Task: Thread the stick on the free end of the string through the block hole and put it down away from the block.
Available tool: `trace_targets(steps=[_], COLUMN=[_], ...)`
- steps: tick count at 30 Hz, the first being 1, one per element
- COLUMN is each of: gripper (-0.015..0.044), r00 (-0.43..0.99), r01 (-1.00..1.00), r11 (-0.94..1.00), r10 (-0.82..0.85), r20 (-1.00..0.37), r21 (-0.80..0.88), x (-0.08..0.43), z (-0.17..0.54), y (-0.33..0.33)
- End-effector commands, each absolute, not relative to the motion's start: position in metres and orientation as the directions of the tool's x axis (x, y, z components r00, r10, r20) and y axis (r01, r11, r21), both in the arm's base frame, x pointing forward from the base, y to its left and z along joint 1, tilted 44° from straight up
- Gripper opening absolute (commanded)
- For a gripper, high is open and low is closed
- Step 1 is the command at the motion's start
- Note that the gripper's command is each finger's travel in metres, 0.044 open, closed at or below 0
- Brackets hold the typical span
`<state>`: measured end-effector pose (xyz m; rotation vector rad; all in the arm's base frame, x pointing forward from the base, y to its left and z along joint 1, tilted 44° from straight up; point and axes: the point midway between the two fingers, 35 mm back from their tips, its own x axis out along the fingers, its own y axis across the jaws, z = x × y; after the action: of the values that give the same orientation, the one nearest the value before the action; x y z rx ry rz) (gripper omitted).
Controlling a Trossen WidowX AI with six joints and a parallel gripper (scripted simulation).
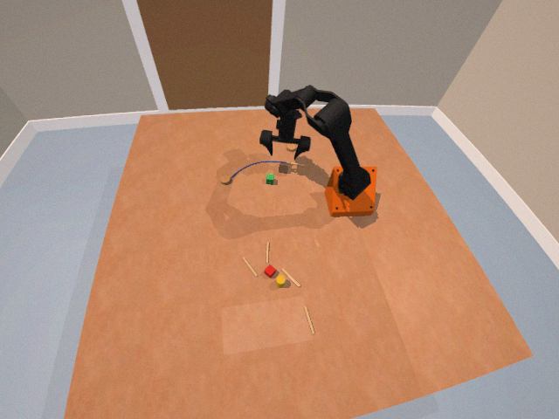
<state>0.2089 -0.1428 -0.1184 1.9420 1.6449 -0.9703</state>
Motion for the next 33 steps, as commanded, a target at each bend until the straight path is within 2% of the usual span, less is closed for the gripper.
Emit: trace_targets(steps=[1, 7, 13, 31, 33], gripper=[0.044, 0.044, 0.044, 0.044, 0.0387], r00=[0.047, 0.047, 0.047, 0.047, 0.047], r01=[0.404, 0.068, -0.253, -0.263, -0.263], r11=[-0.685, -0.733, -0.699, -0.697, -0.697], r10=[0.678, 0.68, 0.681, 0.681, 0.681], r20=[-0.734, -0.732, -0.73, -0.73, -0.73], r21=[-0.607, -0.676, -0.668, -0.667, -0.667], x=[0.189, 0.182, 0.176, 0.176, 0.176], z=[-0.137, -0.141, -0.145, -0.145, -0.145], y=[-0.155, -0.159, -0.161, -0.161, -0.161])
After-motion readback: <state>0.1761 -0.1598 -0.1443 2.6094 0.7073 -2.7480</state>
